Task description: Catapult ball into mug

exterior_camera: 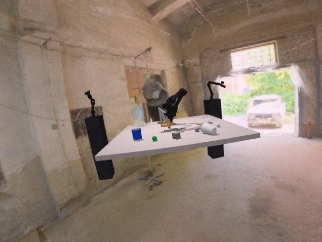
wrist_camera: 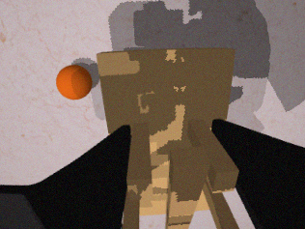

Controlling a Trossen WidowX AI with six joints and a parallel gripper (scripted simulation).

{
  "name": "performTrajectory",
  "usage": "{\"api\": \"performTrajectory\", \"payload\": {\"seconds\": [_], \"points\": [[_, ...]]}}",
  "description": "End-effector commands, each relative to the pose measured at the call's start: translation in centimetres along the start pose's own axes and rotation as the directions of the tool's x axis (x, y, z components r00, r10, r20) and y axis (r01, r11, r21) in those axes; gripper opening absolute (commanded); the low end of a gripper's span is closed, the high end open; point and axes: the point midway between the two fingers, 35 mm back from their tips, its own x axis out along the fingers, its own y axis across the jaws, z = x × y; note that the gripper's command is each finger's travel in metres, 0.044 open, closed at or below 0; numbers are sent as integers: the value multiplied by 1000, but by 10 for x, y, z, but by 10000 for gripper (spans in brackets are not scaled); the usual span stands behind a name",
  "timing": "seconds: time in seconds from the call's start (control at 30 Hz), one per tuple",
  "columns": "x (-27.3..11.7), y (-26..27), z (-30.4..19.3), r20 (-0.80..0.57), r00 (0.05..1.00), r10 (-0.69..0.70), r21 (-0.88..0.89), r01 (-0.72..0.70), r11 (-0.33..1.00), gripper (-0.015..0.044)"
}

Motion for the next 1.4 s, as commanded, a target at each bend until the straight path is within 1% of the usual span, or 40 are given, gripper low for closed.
{"api": "performTrajectory", "payload": {"seconds": [0.0, 0.17, 0.37, 0.47, 0.73, 1.37], "points": [[-3, 15, -29, -14, 1000, -5, 122, 7, 993, 0], [-1, 40, -61, -7, 1000, -4, 283, 6, 959, 0], [5, 70, -95, 12, 1000, -9, 462, 3, 887, 0], [9, 79, -108, 20, 1000, -13, 525, 0, 851, 0], [11, 77, -111, 21, 1000, -13, 528, 0, 849, 0], [42, 75, -112, 21, 1000, -14, 528, 1, 849, 0]]}}
